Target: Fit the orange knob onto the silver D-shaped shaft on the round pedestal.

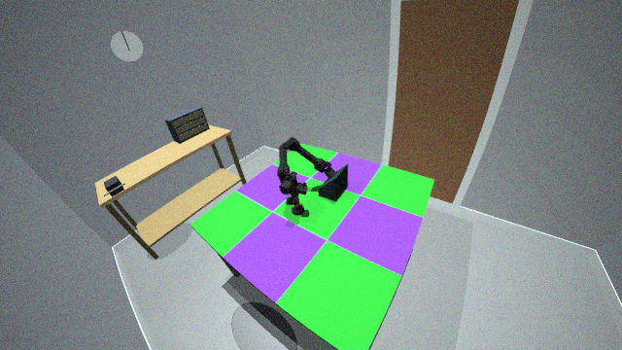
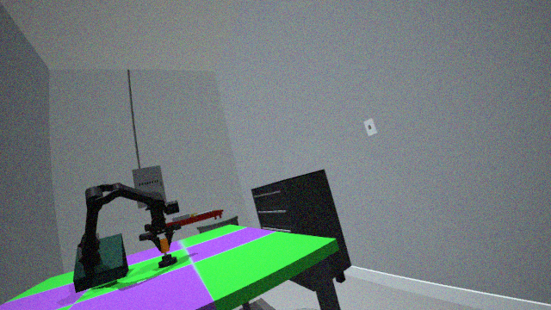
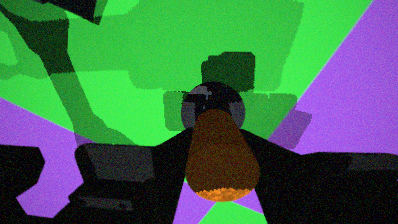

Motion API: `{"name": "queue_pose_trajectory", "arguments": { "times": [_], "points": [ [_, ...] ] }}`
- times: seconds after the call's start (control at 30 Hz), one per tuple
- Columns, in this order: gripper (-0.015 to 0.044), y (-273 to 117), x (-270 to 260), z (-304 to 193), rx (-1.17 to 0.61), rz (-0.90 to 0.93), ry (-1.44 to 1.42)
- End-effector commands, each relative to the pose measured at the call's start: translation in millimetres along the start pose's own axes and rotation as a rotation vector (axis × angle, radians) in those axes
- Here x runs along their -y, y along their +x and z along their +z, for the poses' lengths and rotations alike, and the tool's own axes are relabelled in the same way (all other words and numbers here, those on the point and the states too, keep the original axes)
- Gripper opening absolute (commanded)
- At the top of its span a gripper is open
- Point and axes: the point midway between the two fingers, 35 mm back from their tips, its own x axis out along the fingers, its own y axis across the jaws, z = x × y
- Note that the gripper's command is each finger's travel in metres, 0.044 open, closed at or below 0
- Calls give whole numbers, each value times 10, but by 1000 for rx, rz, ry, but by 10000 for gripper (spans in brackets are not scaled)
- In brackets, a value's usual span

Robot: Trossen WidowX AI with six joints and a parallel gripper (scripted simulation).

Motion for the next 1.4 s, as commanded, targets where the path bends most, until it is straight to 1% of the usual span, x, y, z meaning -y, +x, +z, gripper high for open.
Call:
{"name": "queue_pose_trajectory", "arguments": {
  "times": [0.0,0.2,0.43,1.37],
  "points": [
    [0,9,-7,-3,-2,3,-3],
    [0,-40,-4,-6,-2,3,-12],
    [0,-37,17,-16,-1,3,-210],
    [0,5,-21,7,-1,3,-213]
  ]
}}
